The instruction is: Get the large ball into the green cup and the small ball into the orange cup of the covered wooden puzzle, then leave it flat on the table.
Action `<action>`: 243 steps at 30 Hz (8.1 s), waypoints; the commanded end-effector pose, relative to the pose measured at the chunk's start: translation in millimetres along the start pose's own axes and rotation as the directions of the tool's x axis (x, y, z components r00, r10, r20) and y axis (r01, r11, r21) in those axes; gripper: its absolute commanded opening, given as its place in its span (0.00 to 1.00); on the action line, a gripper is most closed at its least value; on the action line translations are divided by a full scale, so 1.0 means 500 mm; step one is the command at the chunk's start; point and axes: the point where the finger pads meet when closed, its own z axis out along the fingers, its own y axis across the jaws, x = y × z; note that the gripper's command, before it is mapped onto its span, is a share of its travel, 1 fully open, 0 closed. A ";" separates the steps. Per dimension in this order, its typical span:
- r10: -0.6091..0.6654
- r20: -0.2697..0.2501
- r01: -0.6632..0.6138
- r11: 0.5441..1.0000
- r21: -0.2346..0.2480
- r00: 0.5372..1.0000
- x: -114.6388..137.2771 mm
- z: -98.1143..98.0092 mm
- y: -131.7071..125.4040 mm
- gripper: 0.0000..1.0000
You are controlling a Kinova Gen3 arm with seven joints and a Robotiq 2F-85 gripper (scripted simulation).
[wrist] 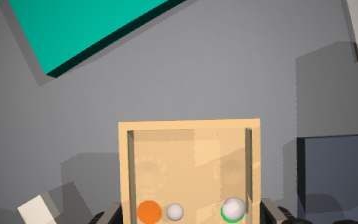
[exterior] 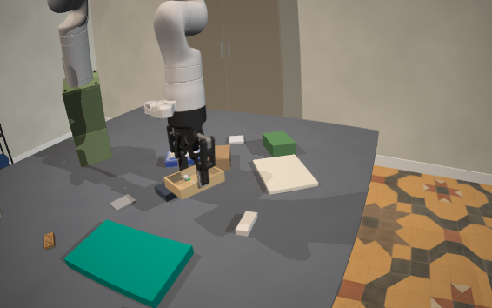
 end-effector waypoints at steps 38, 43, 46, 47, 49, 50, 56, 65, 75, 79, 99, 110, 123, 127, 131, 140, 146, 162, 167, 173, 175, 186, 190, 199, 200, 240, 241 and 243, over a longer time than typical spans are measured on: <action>0.002 -0.004 -0.003 1.000 -0.006 1.000 -0.007 0.001 0.003 0.72; 0.003 0.001 -0.003 1.000 0.015 1.000 -0.005 0.002 0.004 0.72; 0.003 0.003 -0.003 1.000 0.018 1.000 -0.005 0.002 0.004 0.72; 0.003 0.006 -0.003 1.000 0.018 1.000 -0.005 0.002 0.004 0.72; 0.004 0.011 -0.005 1.000 0.019 1.000 -0.004 0.001 0.002 0.72; 0.003 0.011 -0.003 1.000 0.019 1.000 -0.006 0.000 0.002 0.72; 0.003 0.016 -0.003 1.000 0.011 1.000 -0.006 -0.001 0.003 0.72; 0.003 0.019 -0.003 1.000 -0.010 1.000 -0.005 0.000 0.004 0.72; 0.003 0.013 -0.004 1.000 0.031 1.000 -0.005 0.000 0.003 0.72; 0.003 0.011 -0.003 1.000 0.016 1.000 -0.007 0.001 0.003 0.72; 0.003 0.012 -0.003 1.000 0.002 1.000 -0.006 0.001 0.006 0.72; 0.003 0.011 -0.003 1.000 0.002 1.000 -0.006 0.001 0.005 0.72; 0.003 0.010 -0.003 1.000 0.002 1.000 -0.006 0.002 0.005 0.72; 0.003 0.010 -0.003 1.000 0.002 1.000 -0.006 0.002 0.006 0.72; 0.003 0.010 -0.003 1.000 0.002 1.000 -0.006 0.002 0.005 0.72; 0.003 0.010 -0.003 1.000 0.002 1.000 -0.006 0.002 0.006 0.72; 0.003 0.010 -0.003 1.000 0.002 1.000 -0.006 0.002 0.006 0.72; 0.003 0.010 -0.003 1.000 0.002 1.000 -0.006 0.002 0.005 0.72; 0.003 0.012 -0.003 1.000 0.005 1.000 -0.006 0.003 0.003 0.72; 0.003 0.015 -0.003 1.000 0.011 1.000 -0.007 0.007 0.000 0.72; 0.002 0.017 -0.003 1.000 0.015 1.000 -0.008 0.009 -0.003 0.72; 0.003 0.019 -0.004 1.000 0.016 1.000 -0.007 0.033 -0.005 0.72; 0.002 0.019 -0.003 1.000 0.016 1.000 -0.008 0.039 -0.004 0.72; 0.004 0.019 -0.005 1.000 0.016 1.000 -0.007 0.069 -0.005 0.72; 0.004 0.019 -0.005 1.000 0.016 1.000 -0.007 0.072 -0.005 0.72; 0.003 0.018 -0.003 1.000 0.014 1.000 -0.008 0.135 -0.003 0.72; 0.003 0.018 -0.003 1.000 0.013 1.000 -0.008 0.136 -0.003 0.72; 0.003 0.018 -0.003 1.000 0.013 1.000 -0.008 0.136 -0.003 0.72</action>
